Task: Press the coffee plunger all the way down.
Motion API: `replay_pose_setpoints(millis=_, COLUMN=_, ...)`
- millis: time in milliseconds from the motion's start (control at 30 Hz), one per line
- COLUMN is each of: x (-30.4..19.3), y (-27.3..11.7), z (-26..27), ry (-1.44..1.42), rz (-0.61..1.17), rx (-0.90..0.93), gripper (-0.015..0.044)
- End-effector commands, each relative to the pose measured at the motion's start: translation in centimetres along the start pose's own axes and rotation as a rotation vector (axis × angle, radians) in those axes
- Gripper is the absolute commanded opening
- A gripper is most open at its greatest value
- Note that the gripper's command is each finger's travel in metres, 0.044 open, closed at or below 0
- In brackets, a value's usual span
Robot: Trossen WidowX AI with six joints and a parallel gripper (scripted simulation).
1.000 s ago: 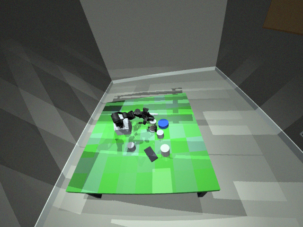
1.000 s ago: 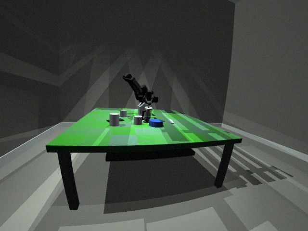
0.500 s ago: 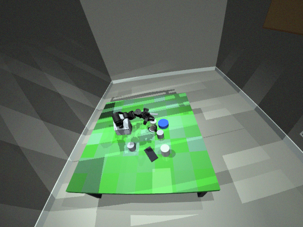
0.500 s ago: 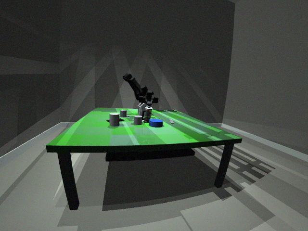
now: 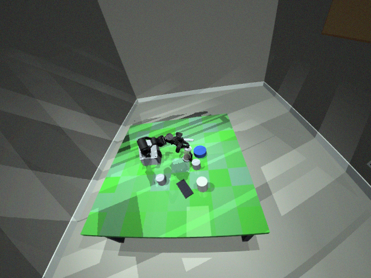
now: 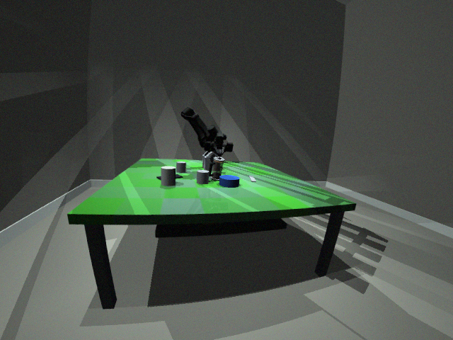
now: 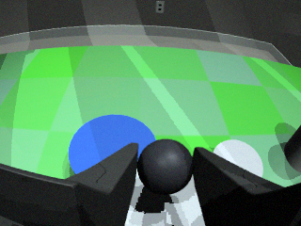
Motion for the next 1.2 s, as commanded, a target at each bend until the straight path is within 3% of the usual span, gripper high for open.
replay_pose_setpoints(millis=0, x=0.0, y=0.0, z=0.0, ry=0.000, rz=0.000, rx=0.000, gripper=0.0114)
replay_pose_setpoints(millis=233, x=0.0, y=0.0, z=0.0, ry=0.000, rz=0.000, rx=0.000, gripper=0.0114)
replay_pose_setpoints(millis=667, x=0.0, y=0.0, z=0.0, ry=0.000, rz=0.000, rx=0.000, gripper=0.0440)
replay_pose_setpoints(millis=900, x=1.4, y=-1.3, z=0.2, ry=0.002, rz=0.010, rx=0.003, gripper=0.0440)
replay_pose_setpoints(millis=1167, x=5.1, y=-6.8, z=-0.3, ry=-0.006, rz=0.019, rx=-0.005, gripper=0.0440)
Point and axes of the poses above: the point midway between the two fingers, 35 mm back from their tips, its own y axis out along the fingers, its own z axis across the jaws, x = y × z, the point moved 4 cm from there along -y, back along the fingers, and after that the axes turned 8 degrees about y, right-handed, at the moved point
